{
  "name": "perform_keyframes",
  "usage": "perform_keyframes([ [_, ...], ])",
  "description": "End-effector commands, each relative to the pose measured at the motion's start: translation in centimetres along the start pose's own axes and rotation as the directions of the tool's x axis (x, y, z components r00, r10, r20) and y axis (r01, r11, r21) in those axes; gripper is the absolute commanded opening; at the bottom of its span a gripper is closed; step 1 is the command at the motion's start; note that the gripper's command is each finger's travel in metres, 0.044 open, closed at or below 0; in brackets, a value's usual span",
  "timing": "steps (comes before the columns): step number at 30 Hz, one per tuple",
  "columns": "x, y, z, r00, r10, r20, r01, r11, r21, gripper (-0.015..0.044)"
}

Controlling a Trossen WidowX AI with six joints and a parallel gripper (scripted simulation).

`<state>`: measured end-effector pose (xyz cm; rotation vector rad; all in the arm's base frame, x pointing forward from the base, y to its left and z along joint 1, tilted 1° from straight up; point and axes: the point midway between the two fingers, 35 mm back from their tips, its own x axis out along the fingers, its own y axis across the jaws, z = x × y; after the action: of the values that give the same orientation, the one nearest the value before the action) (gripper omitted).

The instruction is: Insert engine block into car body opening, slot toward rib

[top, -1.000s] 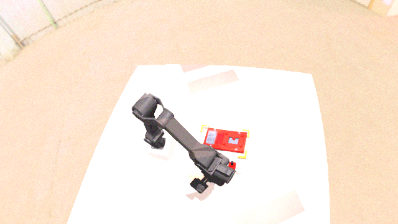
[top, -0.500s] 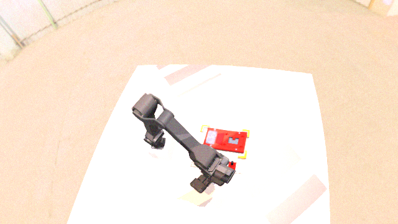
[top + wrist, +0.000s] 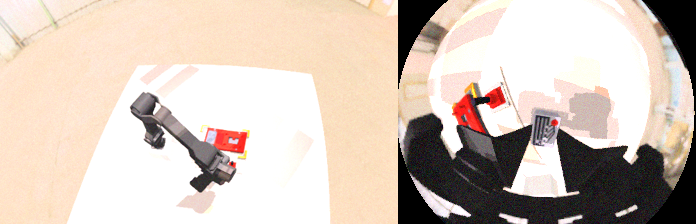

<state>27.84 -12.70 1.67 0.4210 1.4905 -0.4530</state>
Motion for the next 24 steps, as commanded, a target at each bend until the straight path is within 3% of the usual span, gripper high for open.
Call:
perform_keyframes([
  [1,-1.7,0.1,0.3,1.0,0.003,0.015,-0.003,1.0,0.0,0.0],
  [24,-8.9,0.0,-0.2,1.0,0.004,0.013,-0.004,1.0,-0.002,0.0],
])
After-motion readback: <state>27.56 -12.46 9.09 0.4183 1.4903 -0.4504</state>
